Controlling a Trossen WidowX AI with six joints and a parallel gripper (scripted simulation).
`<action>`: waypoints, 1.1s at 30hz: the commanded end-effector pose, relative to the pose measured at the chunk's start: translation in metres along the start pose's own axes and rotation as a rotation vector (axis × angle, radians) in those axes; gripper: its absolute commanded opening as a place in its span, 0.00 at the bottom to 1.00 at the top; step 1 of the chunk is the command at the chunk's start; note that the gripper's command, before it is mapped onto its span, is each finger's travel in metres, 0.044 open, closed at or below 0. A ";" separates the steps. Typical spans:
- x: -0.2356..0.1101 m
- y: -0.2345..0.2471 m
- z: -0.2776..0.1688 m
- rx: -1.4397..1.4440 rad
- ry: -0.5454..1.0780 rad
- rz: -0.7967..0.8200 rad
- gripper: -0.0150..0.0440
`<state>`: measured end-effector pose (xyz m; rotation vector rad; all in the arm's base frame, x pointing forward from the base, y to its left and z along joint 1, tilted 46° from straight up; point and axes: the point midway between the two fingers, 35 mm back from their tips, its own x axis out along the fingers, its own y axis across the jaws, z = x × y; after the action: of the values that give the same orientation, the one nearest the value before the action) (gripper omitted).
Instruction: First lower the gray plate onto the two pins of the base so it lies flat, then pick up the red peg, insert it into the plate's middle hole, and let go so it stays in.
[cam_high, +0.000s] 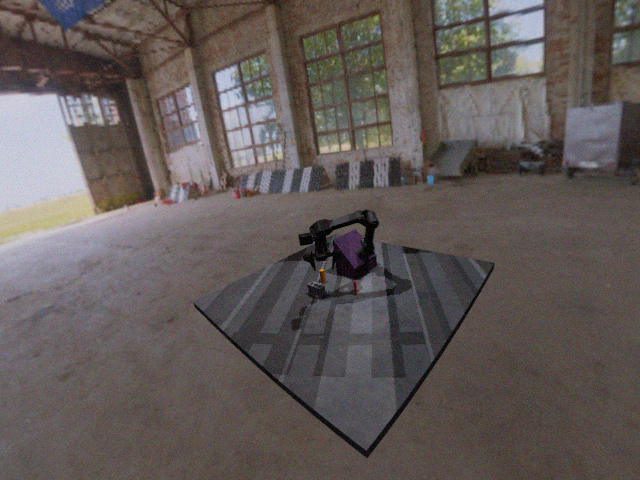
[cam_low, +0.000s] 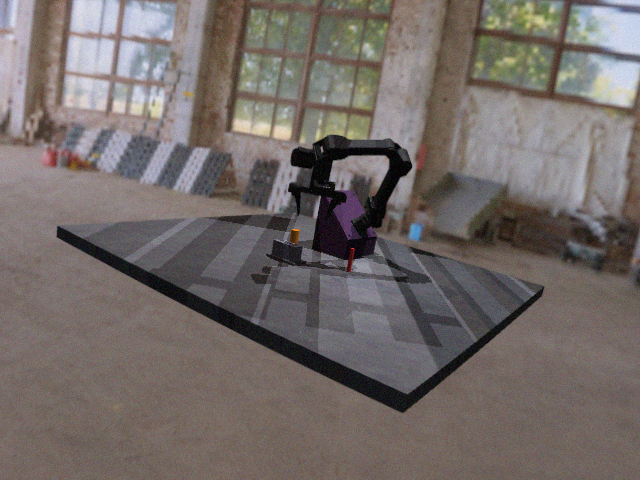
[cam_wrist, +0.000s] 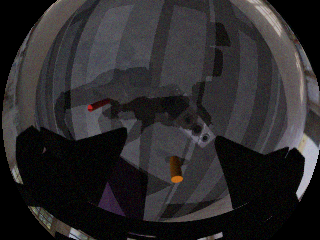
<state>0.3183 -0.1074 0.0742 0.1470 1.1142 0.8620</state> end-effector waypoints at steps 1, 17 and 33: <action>0.004 0.052 0.009 0.573 0.009 0.027 1.00; 0.008 0.147 -0.002 1.734 0.032 0.031 1.00; 0.008 0.148 -0.003 1.757 0.033 0.031 1.00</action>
<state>0.2400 -0.0047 0.1426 1.5589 1.5966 -0.3166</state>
